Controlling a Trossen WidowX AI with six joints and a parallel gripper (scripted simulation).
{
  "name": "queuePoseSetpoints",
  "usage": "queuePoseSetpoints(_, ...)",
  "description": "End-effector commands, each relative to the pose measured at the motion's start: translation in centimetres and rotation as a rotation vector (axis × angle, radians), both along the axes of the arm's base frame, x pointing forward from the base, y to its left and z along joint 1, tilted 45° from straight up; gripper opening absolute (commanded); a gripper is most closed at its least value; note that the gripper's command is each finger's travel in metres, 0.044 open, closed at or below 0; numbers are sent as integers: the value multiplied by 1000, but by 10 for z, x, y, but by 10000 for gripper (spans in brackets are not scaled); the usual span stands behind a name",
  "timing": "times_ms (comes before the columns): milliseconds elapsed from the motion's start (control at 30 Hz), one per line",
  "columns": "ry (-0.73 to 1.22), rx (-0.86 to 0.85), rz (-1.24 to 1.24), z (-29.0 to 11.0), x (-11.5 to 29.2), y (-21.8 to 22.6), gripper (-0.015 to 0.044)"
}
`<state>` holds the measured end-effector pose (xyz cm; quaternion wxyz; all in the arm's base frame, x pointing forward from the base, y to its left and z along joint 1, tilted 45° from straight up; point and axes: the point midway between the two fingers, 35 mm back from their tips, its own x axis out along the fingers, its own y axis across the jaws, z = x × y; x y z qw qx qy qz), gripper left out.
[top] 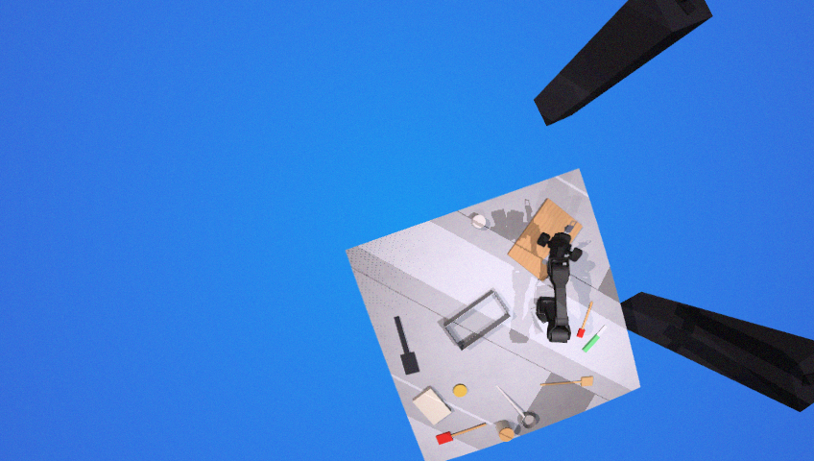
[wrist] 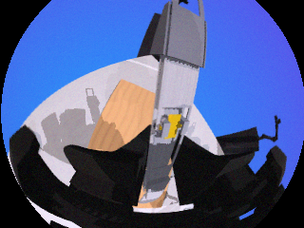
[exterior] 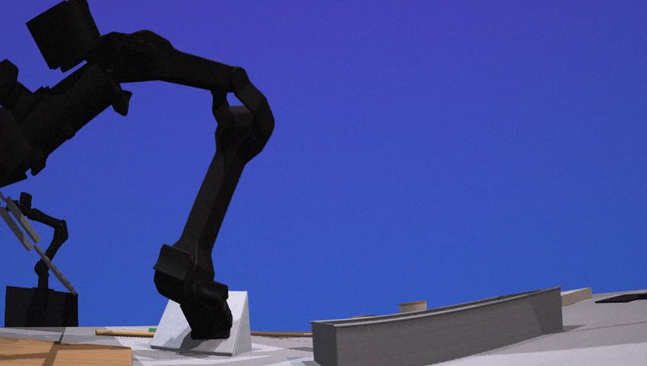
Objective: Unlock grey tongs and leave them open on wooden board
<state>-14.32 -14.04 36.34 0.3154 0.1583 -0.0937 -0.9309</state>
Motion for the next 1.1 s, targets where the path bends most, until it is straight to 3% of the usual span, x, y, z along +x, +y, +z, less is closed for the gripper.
queuePoseSetpoints(0, 48, -94, -38, 8, 3, 9, -150)
queuePoseSetpoints(567, 107, -505, -174, 15, 11, 49, -150)
queuePoseSetpoints(1067, 106, -509, -176, 15, 11, 49, -150)
